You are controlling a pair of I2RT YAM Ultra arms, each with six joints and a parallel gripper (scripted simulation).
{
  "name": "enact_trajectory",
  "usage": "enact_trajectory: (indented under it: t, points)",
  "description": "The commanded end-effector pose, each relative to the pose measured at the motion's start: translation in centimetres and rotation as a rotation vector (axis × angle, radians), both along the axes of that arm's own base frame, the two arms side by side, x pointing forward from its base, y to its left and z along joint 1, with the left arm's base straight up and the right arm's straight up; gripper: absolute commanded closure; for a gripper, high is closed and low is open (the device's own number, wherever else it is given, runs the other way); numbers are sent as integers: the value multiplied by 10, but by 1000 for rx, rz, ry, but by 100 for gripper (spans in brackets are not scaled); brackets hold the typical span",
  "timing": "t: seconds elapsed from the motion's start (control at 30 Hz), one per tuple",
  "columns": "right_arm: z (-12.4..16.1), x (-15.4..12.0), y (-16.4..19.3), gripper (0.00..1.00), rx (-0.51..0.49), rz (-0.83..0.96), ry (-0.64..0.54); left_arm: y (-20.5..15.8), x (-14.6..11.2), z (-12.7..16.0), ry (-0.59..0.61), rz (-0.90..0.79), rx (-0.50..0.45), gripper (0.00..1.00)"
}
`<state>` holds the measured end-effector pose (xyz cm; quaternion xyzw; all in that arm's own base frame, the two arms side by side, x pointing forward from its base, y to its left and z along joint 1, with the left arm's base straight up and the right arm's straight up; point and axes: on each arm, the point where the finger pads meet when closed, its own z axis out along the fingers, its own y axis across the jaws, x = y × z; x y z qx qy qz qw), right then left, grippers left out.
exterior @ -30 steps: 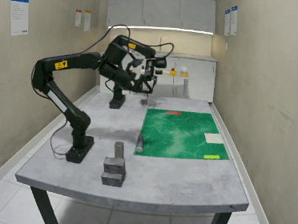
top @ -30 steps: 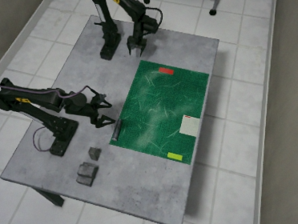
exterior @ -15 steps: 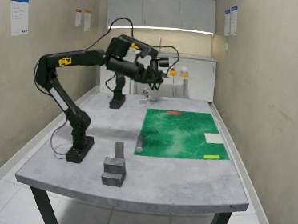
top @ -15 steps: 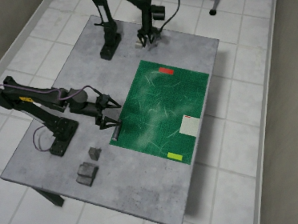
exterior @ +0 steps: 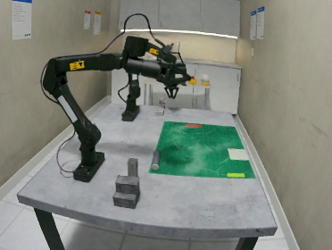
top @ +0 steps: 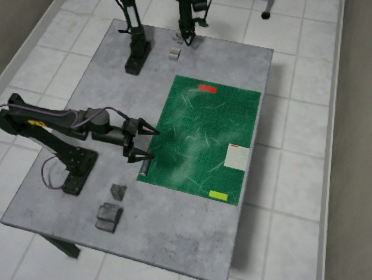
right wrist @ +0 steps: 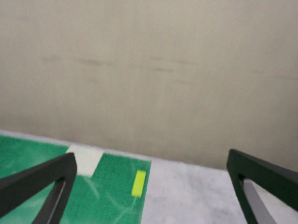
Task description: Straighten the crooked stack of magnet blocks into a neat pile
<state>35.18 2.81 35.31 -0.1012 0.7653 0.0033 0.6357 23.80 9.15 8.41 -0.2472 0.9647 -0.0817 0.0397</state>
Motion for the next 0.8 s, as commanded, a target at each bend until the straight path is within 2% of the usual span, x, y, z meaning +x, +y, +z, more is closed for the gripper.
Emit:
enact_trajectory:
  t: [0.0, 0.07, 0.17, 0.2, 0.3, 0.47, 0.57, 0.63, 0.77]
  points:
    - [44, 14, -13, 0, 68, -83, -128, 48, -4, 3, 39, 348, 55, 38]
    - [42, 16, -14, 0, 72, -87, -120, 47, -12, 1, 83, 487, 48, 38]
    - [45, 18, -17, 0, 75, -97, -129, 55, -13, 0, 82, 530, 60, 38]
    - [52, 19, -23, 0, 82, -115, -152, 71, -17, 1, 78, 636, 78, 38]
    - [63, 24, -26, 0, 116, -139, -190, 87, -39, -3, 136, 848, 81, 38]
    - [76, 30, -33, 0, 156, -173, -238, 111, -64, -7, 178, 1125, 89, 38]
    - [76, 32, -34, 0, 159, -178, -236, 118, -68, -8, 177, 1164, 89, 38]
    - [75, 28, -30, 0, 151, -162, -224, 114, -61, -6, 153, 1107, 81, 38]
    - [73, 31, -31, 0, 130, -163, -212, 120, -67, -10, 170, 1095, 85, 38]
